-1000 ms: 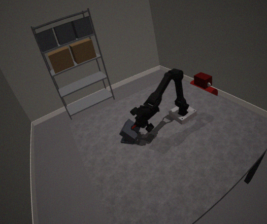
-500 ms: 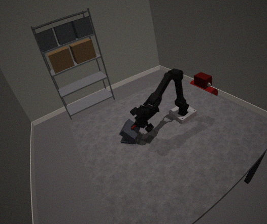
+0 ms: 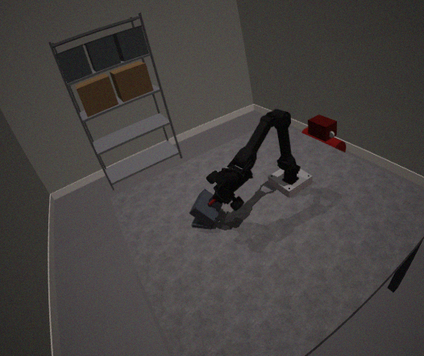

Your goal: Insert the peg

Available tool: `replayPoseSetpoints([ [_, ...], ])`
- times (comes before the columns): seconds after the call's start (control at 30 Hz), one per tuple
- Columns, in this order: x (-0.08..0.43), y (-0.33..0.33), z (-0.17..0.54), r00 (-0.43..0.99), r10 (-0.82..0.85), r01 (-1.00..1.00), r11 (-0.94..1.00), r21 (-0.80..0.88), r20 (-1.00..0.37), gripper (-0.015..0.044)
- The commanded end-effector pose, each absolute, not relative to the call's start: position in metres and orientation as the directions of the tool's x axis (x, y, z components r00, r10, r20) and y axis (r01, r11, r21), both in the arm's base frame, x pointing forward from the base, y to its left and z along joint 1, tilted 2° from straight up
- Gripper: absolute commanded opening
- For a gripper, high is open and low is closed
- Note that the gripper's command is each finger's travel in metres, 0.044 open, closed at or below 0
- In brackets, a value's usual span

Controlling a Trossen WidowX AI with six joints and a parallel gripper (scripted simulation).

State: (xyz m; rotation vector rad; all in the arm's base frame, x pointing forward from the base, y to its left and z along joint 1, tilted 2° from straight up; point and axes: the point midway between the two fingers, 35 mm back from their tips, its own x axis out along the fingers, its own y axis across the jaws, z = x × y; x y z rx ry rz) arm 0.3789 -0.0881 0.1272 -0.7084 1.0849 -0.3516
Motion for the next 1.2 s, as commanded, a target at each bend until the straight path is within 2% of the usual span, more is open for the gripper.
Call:
replayPoseSetpoints([
  [0.0,0.3796,-0.0882,0.1245,0.439,-0.583,-0.084,0.731,-0.677,-0.684,0.0000],
  [1.17,0.3816,-0.0903,0.1212,0.439,-0.583,-0.084,0.731,-0.677,-0.684,0.0000],
])
